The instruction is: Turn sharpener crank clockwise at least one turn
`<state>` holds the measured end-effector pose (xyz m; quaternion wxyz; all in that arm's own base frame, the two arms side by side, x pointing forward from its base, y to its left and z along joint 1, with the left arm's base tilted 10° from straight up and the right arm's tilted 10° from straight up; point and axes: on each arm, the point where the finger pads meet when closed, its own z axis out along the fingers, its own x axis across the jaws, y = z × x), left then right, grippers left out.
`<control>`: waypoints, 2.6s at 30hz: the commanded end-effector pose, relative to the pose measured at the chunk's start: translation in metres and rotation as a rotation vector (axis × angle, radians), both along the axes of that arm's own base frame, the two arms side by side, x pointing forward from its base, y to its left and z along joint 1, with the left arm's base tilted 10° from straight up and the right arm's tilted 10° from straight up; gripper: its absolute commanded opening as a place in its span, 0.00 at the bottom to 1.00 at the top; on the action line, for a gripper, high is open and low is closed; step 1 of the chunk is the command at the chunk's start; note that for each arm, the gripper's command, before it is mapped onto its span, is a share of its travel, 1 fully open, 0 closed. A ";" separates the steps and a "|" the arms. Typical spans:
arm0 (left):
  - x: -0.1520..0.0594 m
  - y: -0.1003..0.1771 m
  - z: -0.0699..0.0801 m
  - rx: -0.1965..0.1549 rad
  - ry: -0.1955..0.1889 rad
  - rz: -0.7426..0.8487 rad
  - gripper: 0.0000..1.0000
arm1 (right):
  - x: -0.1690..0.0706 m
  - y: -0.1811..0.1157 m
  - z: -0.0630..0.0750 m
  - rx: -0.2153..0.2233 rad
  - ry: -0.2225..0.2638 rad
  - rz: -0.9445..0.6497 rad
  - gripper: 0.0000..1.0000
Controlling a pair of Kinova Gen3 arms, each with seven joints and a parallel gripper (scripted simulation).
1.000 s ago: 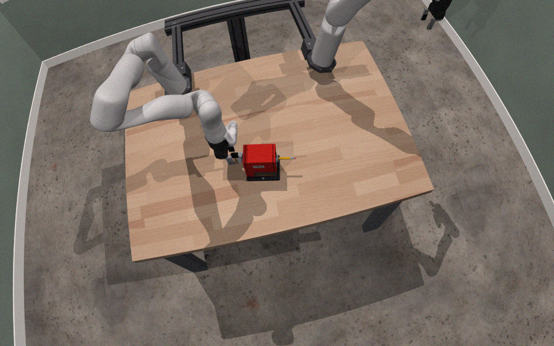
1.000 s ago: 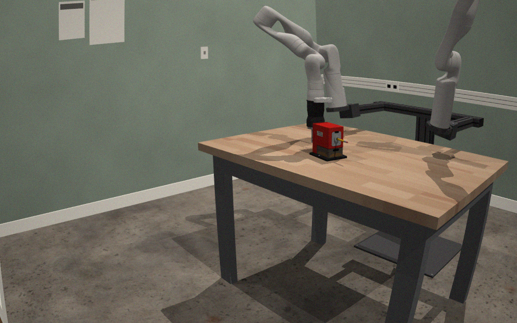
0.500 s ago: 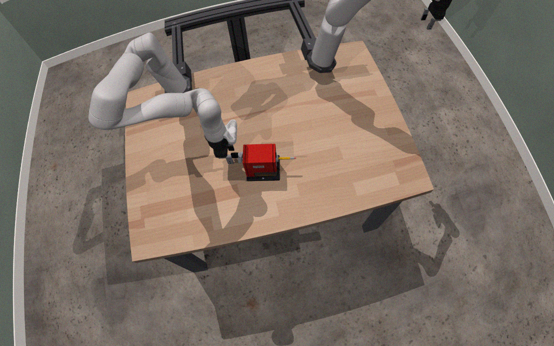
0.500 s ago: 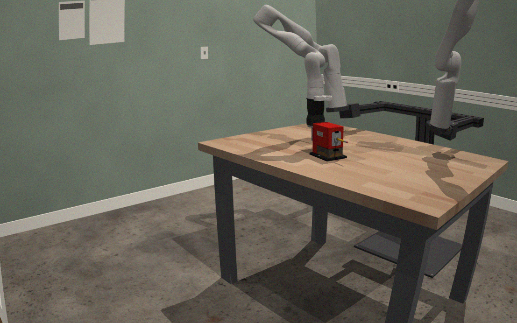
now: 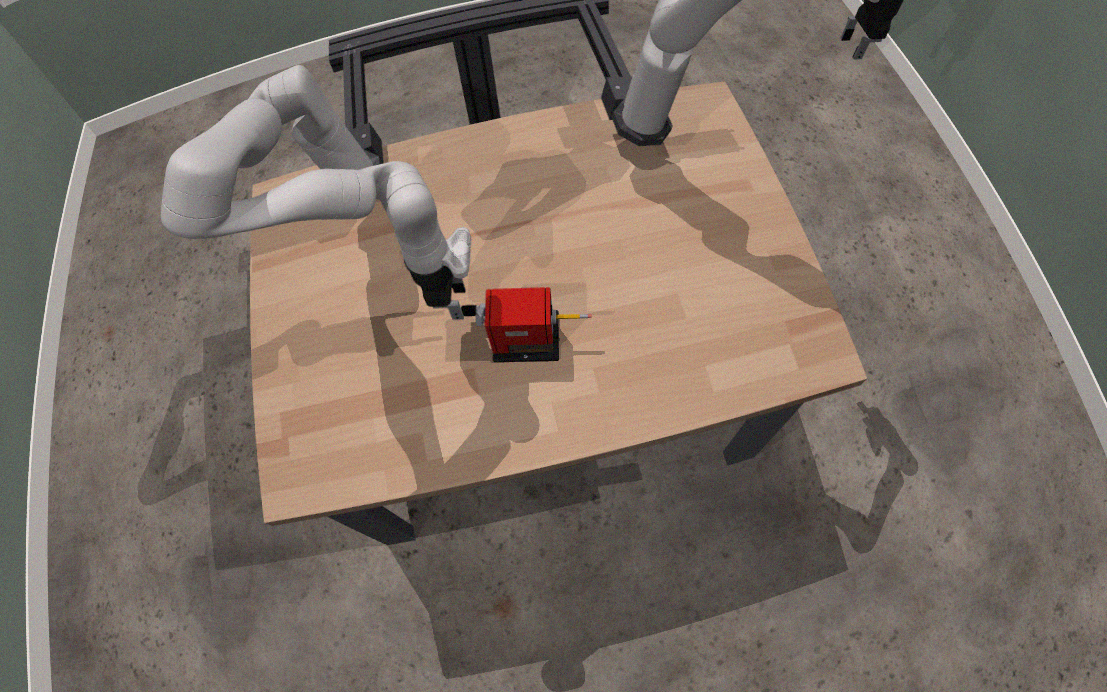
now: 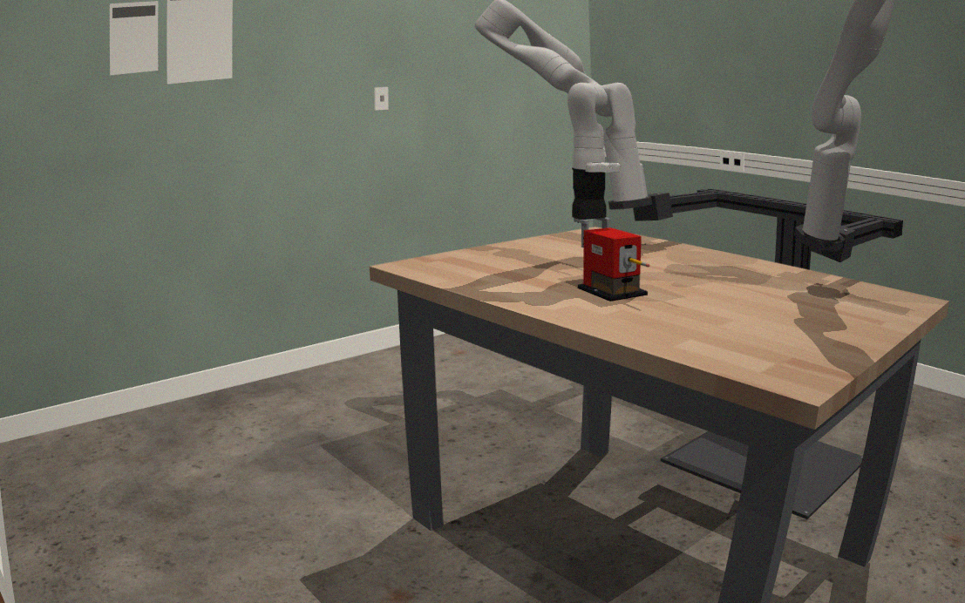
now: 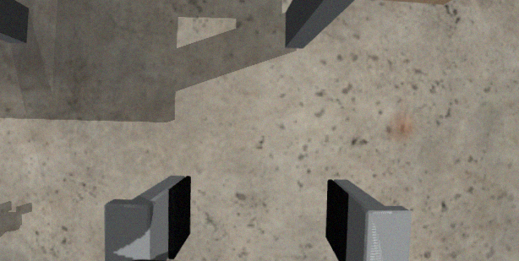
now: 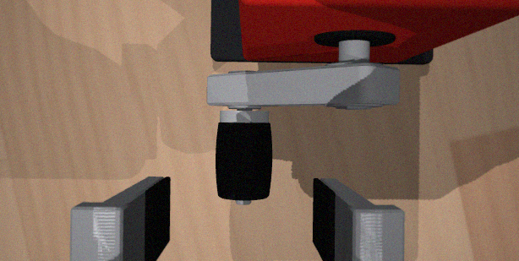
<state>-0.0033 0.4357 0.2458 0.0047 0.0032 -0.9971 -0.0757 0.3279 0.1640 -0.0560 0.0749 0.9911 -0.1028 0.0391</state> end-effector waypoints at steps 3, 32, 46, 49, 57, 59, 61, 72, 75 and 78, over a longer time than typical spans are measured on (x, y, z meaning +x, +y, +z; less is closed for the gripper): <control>0.000 0.000 0.001 0.002 0.000 0.000 1.00 | 0.000 0.002 0.009 0.000 -0.001 0.000 0.97; 0.000 0.000 0.001 0.002 0.000 0.000 1.00 | -0.001 0.004 0.027 0.000 0.000 0.000 0.00; 0.000 0.000 0.001 0.002 0.000 0.000 1.00 | -0.001 0.004 0.027 0.000 0.000 0.000 0.00; 0.000 0.000 0.001 0.002 0.000 0.000 1.00 | -0.001 0.004 0.027 0.000 0.000 0.000 0.00; 0.000 0.000 0.001 0.002 0.000 0.000 1.00 | -0.001 0.004 0.027 0.000 0.000 0.000 0.00; 0.000 0.000 0.001 0.002 0.000 0.000 1.00 | -0.001 0.004 0.027 0.000 0.000 0.000 0.00; 0.000 0.000 0.001 0.002 0.000 0.000 1.00 | -0.001 0.004 0.027 0.000 0.000 0.000 0.00; 0.000 0.000 0.001 0.002 0.000 0.000 1.00 | -0.001 0.004 0.027 0.000 0.000 0.000 0.00; 0.000 0.000 0.001 0.002 0.000 0.000 1.00 | -0.001 0.004 0.027 0.000 0.000 0.000 0.00; 0.000 0.000 0.001 0.002 0.000 0.000 1.00 | -0.001 0.004 0.027 0.000 0.000 0.000 0.00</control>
